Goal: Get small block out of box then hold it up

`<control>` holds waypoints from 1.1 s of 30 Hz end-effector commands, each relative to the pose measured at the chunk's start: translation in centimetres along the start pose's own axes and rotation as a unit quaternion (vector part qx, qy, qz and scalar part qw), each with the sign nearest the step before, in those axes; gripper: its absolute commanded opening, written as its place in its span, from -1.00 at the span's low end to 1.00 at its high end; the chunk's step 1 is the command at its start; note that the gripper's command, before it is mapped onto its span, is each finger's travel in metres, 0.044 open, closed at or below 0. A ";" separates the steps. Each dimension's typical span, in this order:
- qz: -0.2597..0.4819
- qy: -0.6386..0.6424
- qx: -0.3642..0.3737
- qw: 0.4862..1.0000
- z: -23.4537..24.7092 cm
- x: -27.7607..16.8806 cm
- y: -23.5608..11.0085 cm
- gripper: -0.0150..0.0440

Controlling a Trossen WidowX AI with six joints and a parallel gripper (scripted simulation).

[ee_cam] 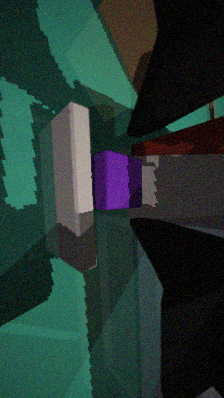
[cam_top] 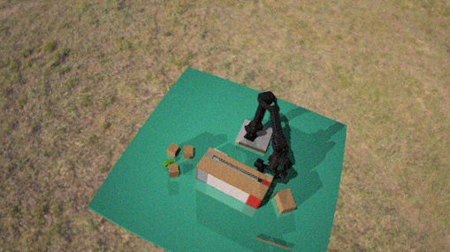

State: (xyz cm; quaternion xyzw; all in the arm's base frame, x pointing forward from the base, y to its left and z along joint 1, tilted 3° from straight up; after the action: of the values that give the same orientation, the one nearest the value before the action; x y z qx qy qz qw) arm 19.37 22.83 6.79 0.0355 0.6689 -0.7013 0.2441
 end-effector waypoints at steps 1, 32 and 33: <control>-0.001 -0.004 0.003 1.000 0.1 0.4 0.6 0.47; -0.001 -0.001 0.002 1.000 0.5 -1.7 -4.2 -0.49; -0.001 -0.001 0.002 1.000 0.5 -1.7 -4.2 -0.49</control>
State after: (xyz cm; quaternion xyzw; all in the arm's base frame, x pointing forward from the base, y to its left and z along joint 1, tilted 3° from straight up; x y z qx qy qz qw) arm 19.36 22.72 10.52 0.0352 0.6657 -0.7037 0.2459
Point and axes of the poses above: the point midway between the two fingers, 35 mm back from their tips, its own y axis out along the fingers, its own z axis across the jaws, x = y × z, the point moved 5 cm from there along -y, back along the fingers, and after that the axes turned 12 degrees about -y, right-handed, at the moved point
